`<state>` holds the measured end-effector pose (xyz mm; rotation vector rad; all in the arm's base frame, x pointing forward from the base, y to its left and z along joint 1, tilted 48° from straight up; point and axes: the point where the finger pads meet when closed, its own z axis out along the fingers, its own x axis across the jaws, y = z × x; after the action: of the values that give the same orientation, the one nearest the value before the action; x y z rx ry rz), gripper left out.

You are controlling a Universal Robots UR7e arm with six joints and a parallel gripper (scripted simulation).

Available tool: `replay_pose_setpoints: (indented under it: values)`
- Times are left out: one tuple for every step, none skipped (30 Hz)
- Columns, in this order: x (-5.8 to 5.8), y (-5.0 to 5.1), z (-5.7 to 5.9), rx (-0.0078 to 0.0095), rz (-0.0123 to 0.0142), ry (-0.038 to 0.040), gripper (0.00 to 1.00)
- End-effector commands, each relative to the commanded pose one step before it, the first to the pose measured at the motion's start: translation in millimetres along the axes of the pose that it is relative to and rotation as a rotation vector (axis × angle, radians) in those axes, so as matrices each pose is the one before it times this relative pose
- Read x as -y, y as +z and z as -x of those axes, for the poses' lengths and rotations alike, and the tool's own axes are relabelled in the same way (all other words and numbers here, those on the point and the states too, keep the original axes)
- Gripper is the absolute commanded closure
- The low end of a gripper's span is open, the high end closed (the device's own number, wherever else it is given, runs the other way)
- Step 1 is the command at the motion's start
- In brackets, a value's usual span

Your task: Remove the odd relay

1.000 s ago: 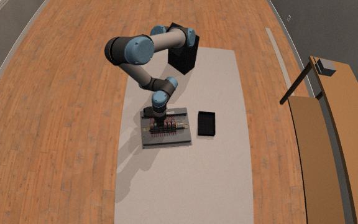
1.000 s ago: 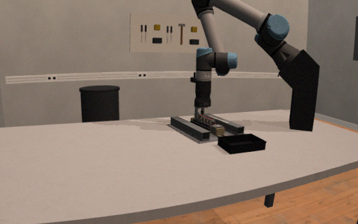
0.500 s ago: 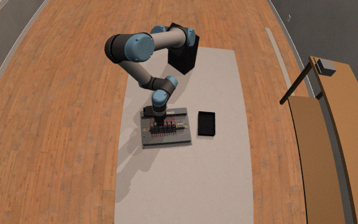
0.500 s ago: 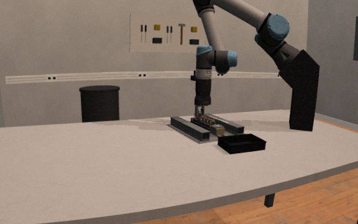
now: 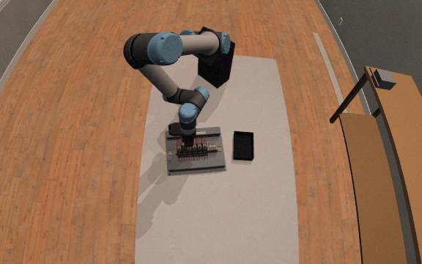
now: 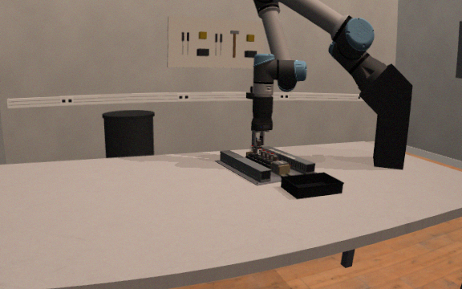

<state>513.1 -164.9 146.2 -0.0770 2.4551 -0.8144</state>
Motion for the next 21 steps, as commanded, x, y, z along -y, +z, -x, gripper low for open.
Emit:
replay_pose_setpoints:
  values:
    - [0.13, -8.94, 0.16, 0.00095, -0.00023, 0.00015, 1.00]
    - [-0.01, -1.86, -0.07, 0.00000, 0.00000, 0.00000, 1.00]
    - [0.00, -1.85, -0.03, 0.00000, 0.00000, 0.00000, 1.00]
    - [0.00, -1.85, -0.04, 0.00000, 0.00000, 0.00000, 1.00]
    - [0.00, 0.00, 0.00, 0.00000, 0.00000, 0.00000, 1.00]
    - [0.00, 0.00, 0.00, 0.00000, 0.00000, 0.00000, 1.00]
    - [0.00, -1.84, -0.05, 0.00000, 0.00000, 0.00000, 1.00]
    - [0.00, -1.83, -0.06, 0.00000, 0.00000, 0.00000, 1.00]
    - [0.00, -1.81, -0.07, 0.00000, 0.00000, 0.00000, 1.00]
    - [0.00, -1.78, -0.04, 0.00000, 0.00000, 0.00000, 1.00]
    - [0.00, -1.75, -0.03, 0.00000, 0.00000, 0.00000, 1.00]
    - [0.00, -1.72, -0.04, 0.00000, 0.00000, 0.00000, 1.00]
    - [0.00, -1.68, -0.05, 0.00000, 0.00000, 0.00000, 1.00]
    - [0.00, -1.64, -0.06, 0.00000, 0.00000, 0.00000, 1.00]
    - [0.00, -1.60, -0.06, 0.00000, 0.00000, 0.00000, 1.00]
    - [0.00, -1.55, -0.03, 0.00000, 0.00000, 0.00000, 1.00]
    - [0.00, -1.50, -0.03, 0.00000, 0.00000, 0.00000, 1.00]
    - [0.00, -1.45, -0.03, 0.00000, 0.00000, 0.00000, 1.00]
    - [0.00, -1.39, -0.04, 0.00000, 0.00000, 0.00000, 1.00]
    - [0.00, -1.33, -0.04, 0.00000, 0.00000, 0.00000, 1.00]
    - [0.00, -1.27, -0.04, 0.00000, 0.00000, 0.00000, 1.00]
